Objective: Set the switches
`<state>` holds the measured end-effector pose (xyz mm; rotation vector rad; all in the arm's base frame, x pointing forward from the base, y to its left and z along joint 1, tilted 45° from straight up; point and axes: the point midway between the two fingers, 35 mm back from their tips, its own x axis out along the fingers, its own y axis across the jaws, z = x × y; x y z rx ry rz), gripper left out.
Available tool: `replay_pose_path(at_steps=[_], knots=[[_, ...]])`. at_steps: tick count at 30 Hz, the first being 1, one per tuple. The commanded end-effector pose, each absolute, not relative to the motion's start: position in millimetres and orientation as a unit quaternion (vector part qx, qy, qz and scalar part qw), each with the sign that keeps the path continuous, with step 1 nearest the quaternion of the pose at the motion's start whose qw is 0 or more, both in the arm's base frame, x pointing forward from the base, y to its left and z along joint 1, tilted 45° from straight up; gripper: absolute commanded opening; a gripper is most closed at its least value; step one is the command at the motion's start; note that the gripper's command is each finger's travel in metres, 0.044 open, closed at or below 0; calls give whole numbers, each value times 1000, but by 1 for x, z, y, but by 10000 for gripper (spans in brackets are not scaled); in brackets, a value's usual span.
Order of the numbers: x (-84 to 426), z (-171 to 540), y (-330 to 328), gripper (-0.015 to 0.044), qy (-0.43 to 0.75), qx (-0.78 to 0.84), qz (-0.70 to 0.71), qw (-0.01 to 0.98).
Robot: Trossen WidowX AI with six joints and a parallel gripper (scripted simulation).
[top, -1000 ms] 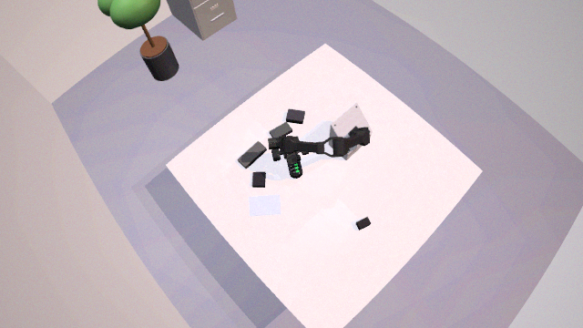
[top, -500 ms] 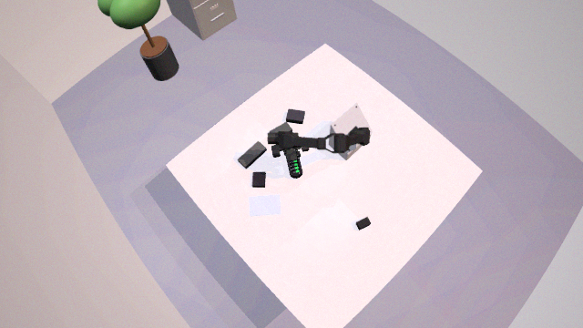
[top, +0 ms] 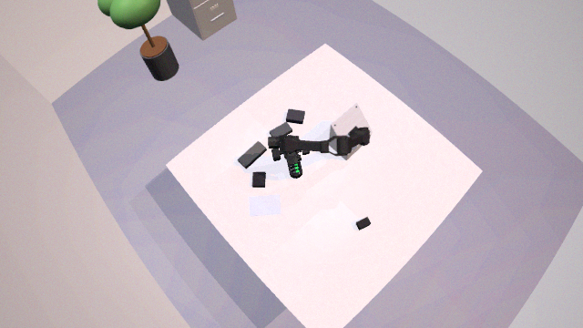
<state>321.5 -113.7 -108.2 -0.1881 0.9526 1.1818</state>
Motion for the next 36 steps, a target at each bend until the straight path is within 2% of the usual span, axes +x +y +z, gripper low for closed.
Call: replay_pose_path(at_steps=[1,36], knots=[[322,-110,-110,0,431,-83,534,723],[324,-136,-84,0,431,-83,534,723]])
